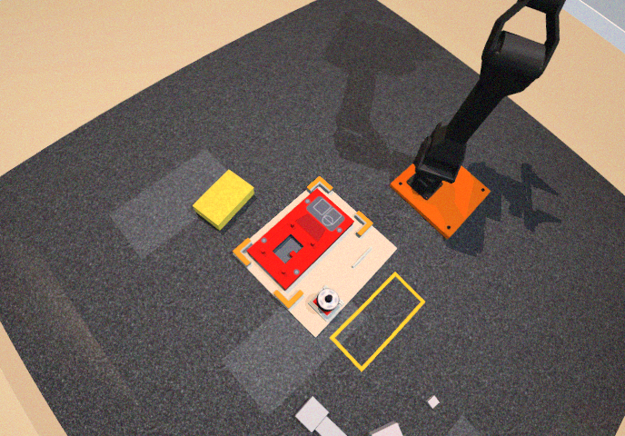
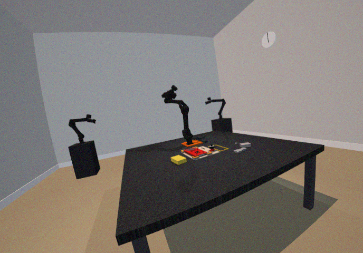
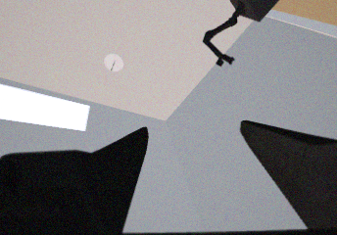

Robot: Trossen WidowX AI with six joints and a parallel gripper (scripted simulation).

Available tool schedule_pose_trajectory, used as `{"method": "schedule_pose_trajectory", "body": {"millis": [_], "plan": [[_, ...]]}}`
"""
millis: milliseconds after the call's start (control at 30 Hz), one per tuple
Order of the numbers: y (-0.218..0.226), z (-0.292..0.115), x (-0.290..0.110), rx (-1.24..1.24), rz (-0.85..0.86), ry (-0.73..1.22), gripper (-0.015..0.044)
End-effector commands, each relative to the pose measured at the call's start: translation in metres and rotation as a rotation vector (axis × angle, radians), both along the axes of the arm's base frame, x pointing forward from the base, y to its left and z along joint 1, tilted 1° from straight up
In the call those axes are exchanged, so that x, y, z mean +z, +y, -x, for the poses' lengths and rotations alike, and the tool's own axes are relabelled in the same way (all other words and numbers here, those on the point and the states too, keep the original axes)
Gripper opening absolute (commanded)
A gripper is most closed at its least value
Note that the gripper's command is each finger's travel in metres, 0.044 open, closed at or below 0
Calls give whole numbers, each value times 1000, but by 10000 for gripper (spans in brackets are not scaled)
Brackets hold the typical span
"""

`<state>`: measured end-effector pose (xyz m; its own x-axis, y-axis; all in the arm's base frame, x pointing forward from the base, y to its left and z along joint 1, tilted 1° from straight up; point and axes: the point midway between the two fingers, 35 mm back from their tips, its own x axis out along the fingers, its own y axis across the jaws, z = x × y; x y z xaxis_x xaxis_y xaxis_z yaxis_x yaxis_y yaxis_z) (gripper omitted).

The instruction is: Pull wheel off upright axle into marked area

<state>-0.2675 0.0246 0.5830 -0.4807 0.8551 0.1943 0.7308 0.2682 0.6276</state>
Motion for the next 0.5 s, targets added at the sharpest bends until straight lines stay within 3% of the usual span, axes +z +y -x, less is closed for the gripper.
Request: {"method": "schedule_pose_trajectory", "body": {"millis": [0,100,467], "plan": [[-1,0,0,4,-1,1,374],[-12,-1,2,55,-14,22,300],[-91,13,5,282,-234,-104,300]]}}
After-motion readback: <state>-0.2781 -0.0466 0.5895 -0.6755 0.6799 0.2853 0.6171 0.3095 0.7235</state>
